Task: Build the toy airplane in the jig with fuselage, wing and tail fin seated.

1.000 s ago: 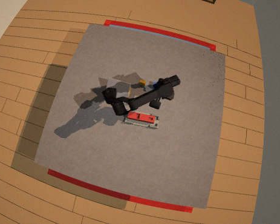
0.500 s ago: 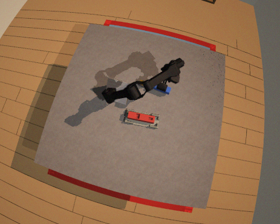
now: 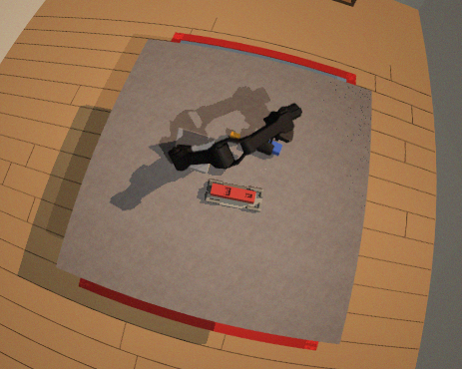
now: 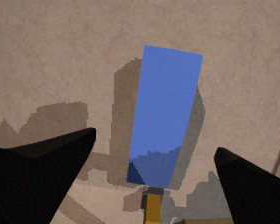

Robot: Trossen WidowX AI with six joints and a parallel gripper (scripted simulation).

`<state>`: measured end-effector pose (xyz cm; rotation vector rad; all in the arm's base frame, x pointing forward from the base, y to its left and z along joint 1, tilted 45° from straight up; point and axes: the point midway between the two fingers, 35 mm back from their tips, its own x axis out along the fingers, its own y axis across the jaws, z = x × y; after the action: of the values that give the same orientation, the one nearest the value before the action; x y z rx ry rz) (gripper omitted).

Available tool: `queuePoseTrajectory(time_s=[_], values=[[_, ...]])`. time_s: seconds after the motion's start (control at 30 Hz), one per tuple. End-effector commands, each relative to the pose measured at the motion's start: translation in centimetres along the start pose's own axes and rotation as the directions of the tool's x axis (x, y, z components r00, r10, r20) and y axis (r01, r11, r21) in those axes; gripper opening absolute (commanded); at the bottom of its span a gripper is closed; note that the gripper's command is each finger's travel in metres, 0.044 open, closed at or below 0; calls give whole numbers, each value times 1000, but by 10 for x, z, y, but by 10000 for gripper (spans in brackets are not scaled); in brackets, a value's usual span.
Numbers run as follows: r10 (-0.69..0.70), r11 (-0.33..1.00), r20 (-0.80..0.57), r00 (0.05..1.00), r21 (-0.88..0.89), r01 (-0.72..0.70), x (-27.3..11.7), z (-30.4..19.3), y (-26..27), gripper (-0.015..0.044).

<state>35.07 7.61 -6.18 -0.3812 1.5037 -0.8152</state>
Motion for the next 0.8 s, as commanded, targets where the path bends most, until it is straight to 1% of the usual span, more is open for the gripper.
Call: queuePoseTrajectory(time_s=[0.0, 0.77], values=[[-5, 1000, -2, 1000, -3, 5, 7, 1, -2, 440], [-6, 1000, -1, 1000, -2, 6, 44, 1, -2, 440]])
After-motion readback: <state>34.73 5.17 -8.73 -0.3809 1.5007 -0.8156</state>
